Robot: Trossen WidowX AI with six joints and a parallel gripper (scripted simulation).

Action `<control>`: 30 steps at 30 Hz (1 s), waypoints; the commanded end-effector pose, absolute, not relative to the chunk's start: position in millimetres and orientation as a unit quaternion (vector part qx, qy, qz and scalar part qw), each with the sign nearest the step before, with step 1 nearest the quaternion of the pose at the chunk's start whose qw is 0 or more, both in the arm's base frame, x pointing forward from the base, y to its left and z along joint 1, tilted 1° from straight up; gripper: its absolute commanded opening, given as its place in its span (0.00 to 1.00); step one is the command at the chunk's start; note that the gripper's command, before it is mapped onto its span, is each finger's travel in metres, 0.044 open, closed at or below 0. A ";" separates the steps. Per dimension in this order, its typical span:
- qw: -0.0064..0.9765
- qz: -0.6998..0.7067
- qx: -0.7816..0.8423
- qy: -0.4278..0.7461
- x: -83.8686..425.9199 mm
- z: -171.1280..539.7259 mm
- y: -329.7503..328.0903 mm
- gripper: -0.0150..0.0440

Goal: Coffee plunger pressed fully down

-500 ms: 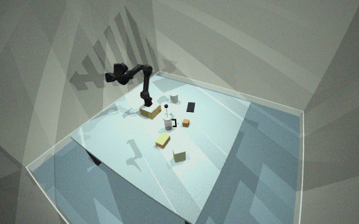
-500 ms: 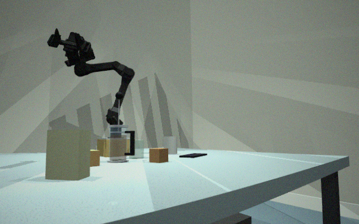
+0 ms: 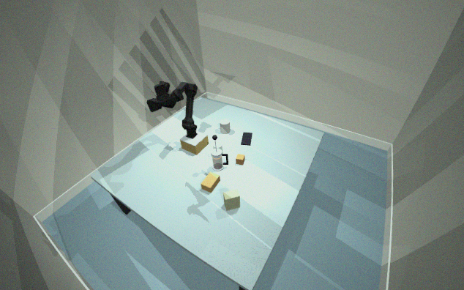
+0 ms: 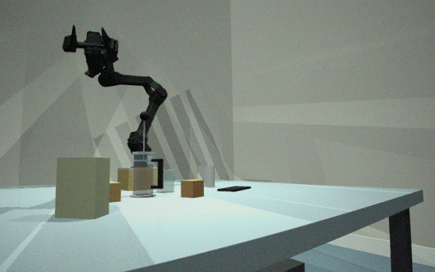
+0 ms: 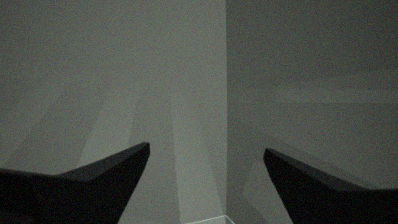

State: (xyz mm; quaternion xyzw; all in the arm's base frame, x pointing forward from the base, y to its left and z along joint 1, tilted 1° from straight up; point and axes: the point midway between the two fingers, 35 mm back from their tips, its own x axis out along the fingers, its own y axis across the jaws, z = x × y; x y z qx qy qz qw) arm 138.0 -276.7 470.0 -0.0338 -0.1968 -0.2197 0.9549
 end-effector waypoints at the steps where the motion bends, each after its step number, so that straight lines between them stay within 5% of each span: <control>1: 0.958 -0.228 0.063 -0.164 197.4 438.4 -260.4 1.00; 16: 0.963 -0.236 0.126 0.007 253.6 359.9 -195.9 1.00; 30: 0.947 -0.205 0.060 0.241 241.3 272.9 -113.7 1.00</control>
